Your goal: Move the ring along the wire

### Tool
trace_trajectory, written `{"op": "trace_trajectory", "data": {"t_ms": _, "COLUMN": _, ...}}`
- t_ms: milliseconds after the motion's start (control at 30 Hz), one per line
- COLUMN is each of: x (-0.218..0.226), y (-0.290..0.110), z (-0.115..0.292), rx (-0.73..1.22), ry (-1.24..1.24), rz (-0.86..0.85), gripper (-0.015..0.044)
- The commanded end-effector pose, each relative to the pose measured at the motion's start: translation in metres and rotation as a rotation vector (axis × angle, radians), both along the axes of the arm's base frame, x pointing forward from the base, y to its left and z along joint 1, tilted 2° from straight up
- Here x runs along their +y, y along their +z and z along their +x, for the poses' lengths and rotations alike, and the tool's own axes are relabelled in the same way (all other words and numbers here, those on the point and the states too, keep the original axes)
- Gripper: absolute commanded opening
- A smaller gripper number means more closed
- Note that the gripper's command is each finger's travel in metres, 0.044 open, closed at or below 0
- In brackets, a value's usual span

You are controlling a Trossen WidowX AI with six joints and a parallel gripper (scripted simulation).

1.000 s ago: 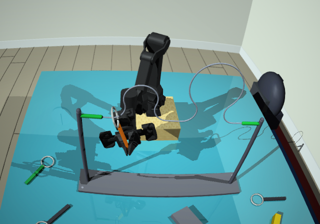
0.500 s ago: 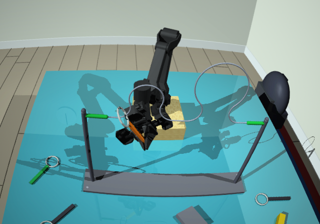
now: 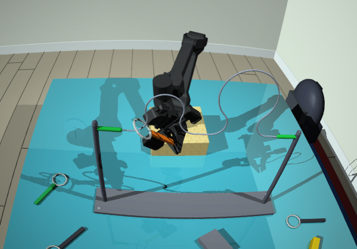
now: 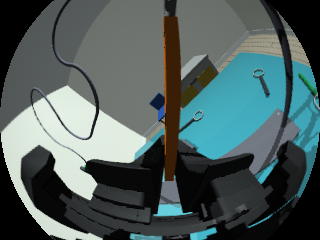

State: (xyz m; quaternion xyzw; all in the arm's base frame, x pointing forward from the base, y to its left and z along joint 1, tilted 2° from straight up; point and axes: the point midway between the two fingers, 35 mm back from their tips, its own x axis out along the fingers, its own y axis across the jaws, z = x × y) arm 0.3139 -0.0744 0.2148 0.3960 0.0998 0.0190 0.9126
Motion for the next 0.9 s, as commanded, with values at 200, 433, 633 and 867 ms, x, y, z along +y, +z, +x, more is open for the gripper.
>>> {"op": "trace_trajectory", "data": {"t_ms": 200, "x": 0.017, "y": 0.032, "z": -0.017, "rx": 0.06, "ry": 0.115, "rz": 0.202, "gripper": -0.015}}
{"op": "trace_trajectory", "data": {"t_ms": 433, "x": 0.024, "y": 0.054, "z": -0.027, "rx": 0.088, "ry": 0.194, "rz": 0.342, "gripper": -0.015}}
{"op": "trace_trajectory", "data": {"t_ms": 633, "x": 0.03, "y": 0.07, "z": -0.027, "rx": 0.07, "ry": 0.207, "rz": 0.454, "gripper": -0.015}}
{"op": "trace_trajectory", "data": {"t_ms": 867, "x": 0.034, "y": 0.084, "z": -0.027, "rx": 0.055, "ry": 0.215, "rz": 0.541, "gripper": -0.015}}
